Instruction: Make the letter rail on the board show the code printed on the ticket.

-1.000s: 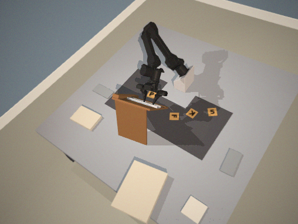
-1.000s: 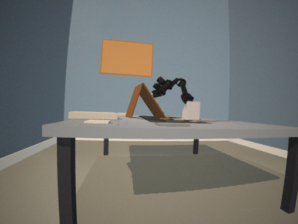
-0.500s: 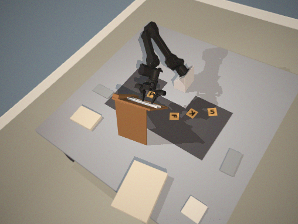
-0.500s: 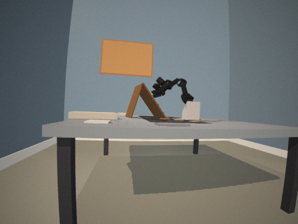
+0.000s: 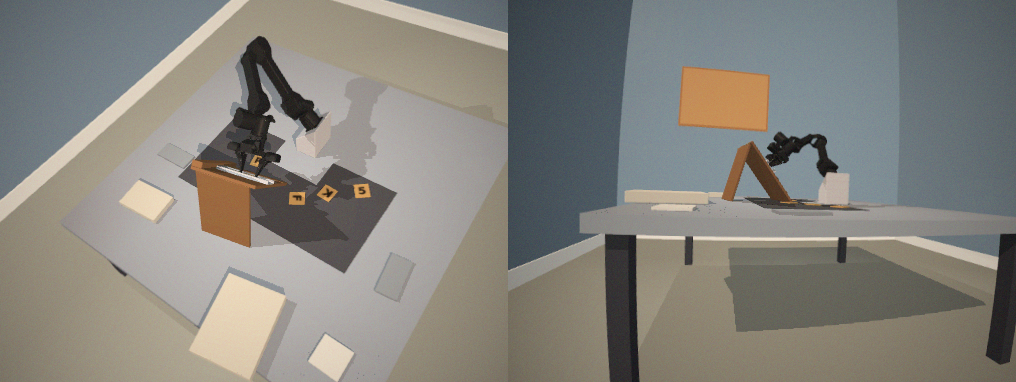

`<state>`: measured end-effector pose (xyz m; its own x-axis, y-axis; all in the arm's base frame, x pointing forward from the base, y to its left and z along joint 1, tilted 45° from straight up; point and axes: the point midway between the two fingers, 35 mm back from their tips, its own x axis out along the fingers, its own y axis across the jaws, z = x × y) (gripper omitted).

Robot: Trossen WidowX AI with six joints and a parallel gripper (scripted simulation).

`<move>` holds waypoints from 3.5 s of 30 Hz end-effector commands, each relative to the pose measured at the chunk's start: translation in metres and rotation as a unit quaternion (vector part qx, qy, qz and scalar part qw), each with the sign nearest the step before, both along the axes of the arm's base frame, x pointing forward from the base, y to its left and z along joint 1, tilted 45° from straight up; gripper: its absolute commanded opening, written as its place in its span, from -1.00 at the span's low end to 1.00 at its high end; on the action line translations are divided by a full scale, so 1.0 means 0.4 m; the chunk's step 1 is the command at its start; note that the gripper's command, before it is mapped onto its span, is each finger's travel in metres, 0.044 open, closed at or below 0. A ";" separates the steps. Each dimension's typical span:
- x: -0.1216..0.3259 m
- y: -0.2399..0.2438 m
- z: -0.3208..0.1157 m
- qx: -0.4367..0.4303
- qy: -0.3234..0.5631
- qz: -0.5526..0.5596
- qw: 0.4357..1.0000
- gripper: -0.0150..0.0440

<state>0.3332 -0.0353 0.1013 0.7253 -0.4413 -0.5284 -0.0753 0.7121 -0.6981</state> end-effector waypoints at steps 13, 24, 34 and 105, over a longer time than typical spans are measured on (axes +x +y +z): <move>-0.001 -0.001 0.005 0.000 -0.002 0.001 1.000 0.31; -0.022 0.011 0.021 0.001 -0.003 0.002 1.000 0.51; -0.030 0.020 0.029 0.001 -0.003 0.002 1.000 0.51; -0.077 0.049 0.061 0.001 -0.002 0.002 1.000 0.51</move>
<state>0.3030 -0.0148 0.1226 0.7275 -0.4343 -0.5311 -0.0839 0.7120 -0.6972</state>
